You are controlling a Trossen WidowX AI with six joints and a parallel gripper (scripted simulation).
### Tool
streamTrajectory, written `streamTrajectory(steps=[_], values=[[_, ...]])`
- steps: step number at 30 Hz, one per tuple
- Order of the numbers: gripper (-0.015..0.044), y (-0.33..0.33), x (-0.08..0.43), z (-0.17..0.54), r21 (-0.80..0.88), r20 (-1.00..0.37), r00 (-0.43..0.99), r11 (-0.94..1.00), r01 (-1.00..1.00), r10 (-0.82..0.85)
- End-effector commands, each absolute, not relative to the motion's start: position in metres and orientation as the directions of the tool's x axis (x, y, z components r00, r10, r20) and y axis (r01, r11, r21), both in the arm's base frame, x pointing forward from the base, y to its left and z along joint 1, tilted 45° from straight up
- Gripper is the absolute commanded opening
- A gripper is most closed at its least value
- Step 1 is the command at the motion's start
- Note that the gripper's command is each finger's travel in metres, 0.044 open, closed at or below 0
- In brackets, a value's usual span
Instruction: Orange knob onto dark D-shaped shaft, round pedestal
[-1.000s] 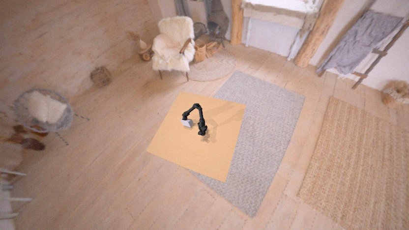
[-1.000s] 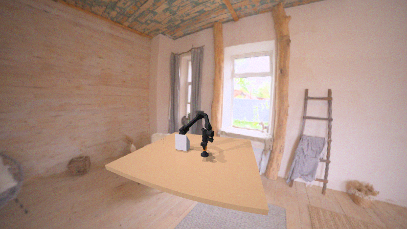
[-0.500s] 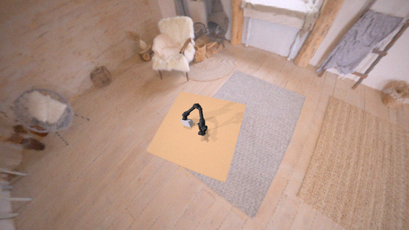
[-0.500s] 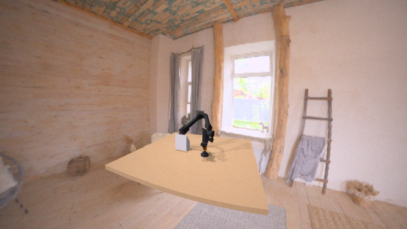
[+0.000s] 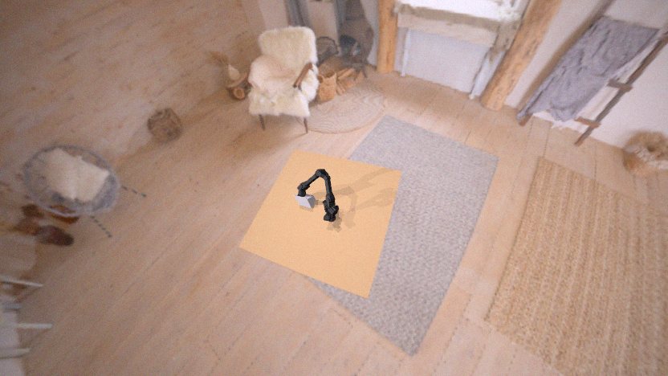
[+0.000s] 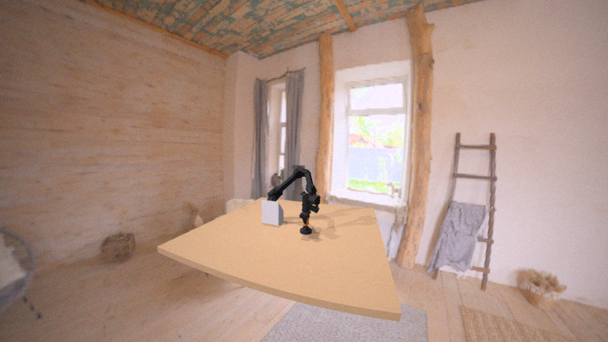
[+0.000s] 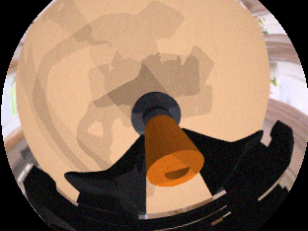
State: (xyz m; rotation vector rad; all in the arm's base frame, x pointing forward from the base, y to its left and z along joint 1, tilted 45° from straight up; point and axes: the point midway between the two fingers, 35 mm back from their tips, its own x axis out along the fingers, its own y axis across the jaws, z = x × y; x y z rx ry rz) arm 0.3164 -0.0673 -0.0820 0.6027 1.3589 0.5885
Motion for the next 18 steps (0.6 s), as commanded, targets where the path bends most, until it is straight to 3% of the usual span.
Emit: streamTrajectory(steps=[1, 9, 18], values=[[0.0, -0.068, 0.3173, -0.0824, 0.698, -0.707, 0.121, 0.715, -0.037, 0.697], [0.0, -0.0719, 0.3184, -0.0795, 0.697, -0.707, 0.121, 0.716, -0.047, 0.697], [0.0, -0.0722, 0.3185, -0.0809, 0.659, -0.707, 0.121, 0.712, -0.243, 0.697]])
